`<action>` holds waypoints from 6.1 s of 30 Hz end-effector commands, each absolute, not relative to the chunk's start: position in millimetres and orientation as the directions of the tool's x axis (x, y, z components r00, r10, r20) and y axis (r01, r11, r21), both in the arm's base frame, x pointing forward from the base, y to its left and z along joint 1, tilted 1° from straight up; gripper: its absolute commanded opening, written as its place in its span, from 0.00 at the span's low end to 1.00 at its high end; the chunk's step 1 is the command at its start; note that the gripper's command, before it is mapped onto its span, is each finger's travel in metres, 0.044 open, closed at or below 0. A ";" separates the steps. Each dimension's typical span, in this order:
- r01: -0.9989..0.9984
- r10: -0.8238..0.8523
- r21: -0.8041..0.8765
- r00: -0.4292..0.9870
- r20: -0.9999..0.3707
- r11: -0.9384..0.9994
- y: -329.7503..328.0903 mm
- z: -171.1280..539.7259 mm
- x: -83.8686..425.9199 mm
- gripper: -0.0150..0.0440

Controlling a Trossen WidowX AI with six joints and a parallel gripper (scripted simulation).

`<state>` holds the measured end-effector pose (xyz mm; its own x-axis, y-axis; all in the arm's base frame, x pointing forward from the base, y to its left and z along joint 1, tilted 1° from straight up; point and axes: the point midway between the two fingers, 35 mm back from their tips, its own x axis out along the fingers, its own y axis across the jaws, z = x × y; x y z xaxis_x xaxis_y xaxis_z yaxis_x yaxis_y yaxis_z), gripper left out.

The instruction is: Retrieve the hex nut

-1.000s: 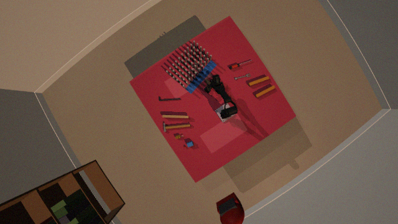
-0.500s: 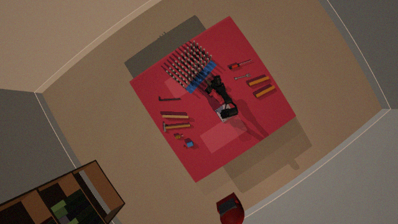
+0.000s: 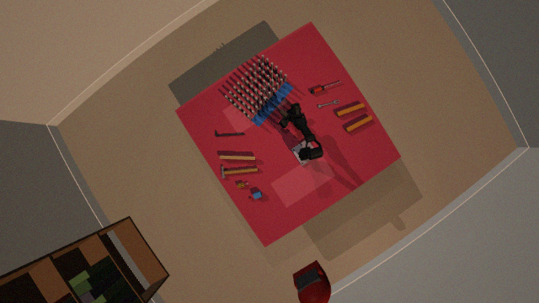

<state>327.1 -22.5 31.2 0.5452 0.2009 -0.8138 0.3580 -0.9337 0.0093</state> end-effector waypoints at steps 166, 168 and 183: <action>0.432 0.242 -0.001 0.504 -0.829 -0.902 -37.5 174.8 255.2 0.25; 0.454 0.254 0.000 0.498 -0.829 -0.891 -30.3 175.9 259.2 0.25; 0.612 0.338 0.008 0.447 -0.828 -0.791 30.5 183.9 282.6 0.25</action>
